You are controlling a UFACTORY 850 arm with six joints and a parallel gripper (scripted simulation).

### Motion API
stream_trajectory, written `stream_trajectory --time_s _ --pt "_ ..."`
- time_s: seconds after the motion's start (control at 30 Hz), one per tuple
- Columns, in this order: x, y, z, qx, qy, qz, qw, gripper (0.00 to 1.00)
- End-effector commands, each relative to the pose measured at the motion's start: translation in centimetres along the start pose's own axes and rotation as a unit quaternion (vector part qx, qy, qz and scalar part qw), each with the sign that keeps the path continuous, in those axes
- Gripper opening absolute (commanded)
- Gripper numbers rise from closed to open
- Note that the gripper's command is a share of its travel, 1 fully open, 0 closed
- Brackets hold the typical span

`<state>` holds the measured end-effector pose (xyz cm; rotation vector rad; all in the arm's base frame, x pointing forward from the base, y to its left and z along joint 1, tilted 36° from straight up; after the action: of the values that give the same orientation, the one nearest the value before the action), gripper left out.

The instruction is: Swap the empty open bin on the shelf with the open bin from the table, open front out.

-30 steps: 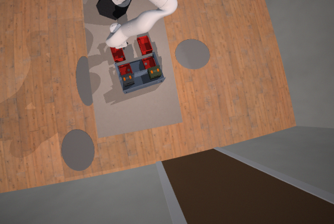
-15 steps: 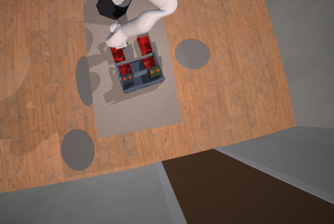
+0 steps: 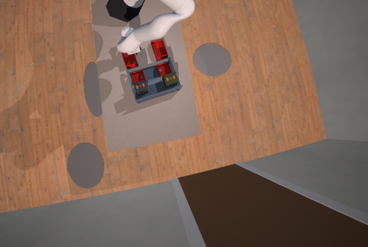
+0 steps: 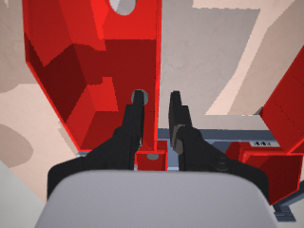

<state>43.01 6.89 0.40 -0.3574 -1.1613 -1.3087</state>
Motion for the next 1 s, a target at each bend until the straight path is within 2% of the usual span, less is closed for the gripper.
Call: stream_trajectory --time_s 0.0,0.57,0.97 --pt "-0.6 0.0 0.0 0.000 0.000 -0.001 1.000 0.26" --pt "-2.7 0.0 0.0 0.000 0.000 -0.001 1.000 0.26" --pt "-3.1 0.0 0.0 0.000 0.000 -0.001 1.000 0.26"
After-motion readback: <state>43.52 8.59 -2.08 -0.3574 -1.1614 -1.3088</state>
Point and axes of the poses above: the point where the finger pads meet when closed, its own x axis back along the fingers, its own z axis across the jaws, y = z × x, the point moved 3 cm from there along x, back along the fingers, and after that the axes turned 3 degrees about x, right-handed, at the moved point
